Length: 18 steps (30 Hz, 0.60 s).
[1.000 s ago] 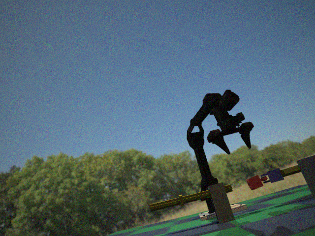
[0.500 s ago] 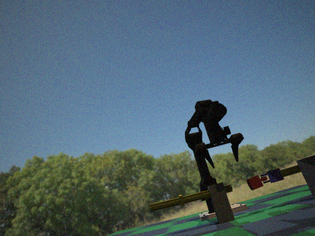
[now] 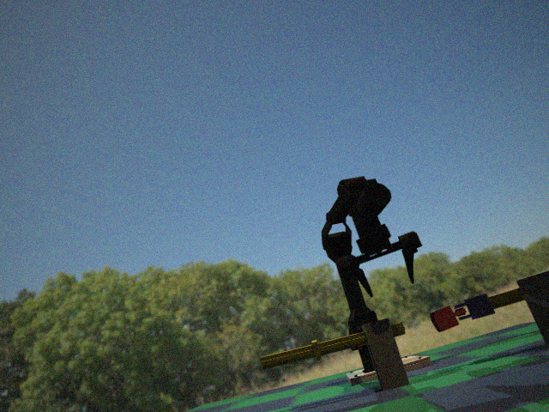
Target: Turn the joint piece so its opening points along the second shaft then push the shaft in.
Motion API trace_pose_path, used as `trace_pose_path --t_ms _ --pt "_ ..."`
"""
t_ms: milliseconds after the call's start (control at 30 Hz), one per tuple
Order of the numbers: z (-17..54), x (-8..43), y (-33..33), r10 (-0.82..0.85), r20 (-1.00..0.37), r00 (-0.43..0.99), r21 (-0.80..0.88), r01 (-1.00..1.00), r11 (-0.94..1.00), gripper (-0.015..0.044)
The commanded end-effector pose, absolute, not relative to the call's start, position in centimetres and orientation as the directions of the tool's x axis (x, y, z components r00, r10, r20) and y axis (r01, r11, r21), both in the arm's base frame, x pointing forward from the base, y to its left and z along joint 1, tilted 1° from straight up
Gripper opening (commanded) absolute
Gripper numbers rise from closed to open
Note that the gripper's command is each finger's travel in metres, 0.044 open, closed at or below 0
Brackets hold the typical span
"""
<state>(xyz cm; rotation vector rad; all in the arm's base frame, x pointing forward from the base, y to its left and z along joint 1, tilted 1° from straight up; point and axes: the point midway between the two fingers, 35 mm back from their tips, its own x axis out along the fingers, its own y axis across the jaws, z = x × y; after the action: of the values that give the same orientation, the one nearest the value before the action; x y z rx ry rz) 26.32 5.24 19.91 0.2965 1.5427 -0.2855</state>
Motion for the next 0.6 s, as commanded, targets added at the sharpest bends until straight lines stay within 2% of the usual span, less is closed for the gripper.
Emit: trace_pose_path --t_ms 0,567 --pt "19.88 26.29 5.24 0.02 -1.0 0.017 0.025 0.481 0.876 0.044" --pt "19.28 26.3 5.12 0.055 -0.998 0.021 0.047 0.856 0.516 0.044"
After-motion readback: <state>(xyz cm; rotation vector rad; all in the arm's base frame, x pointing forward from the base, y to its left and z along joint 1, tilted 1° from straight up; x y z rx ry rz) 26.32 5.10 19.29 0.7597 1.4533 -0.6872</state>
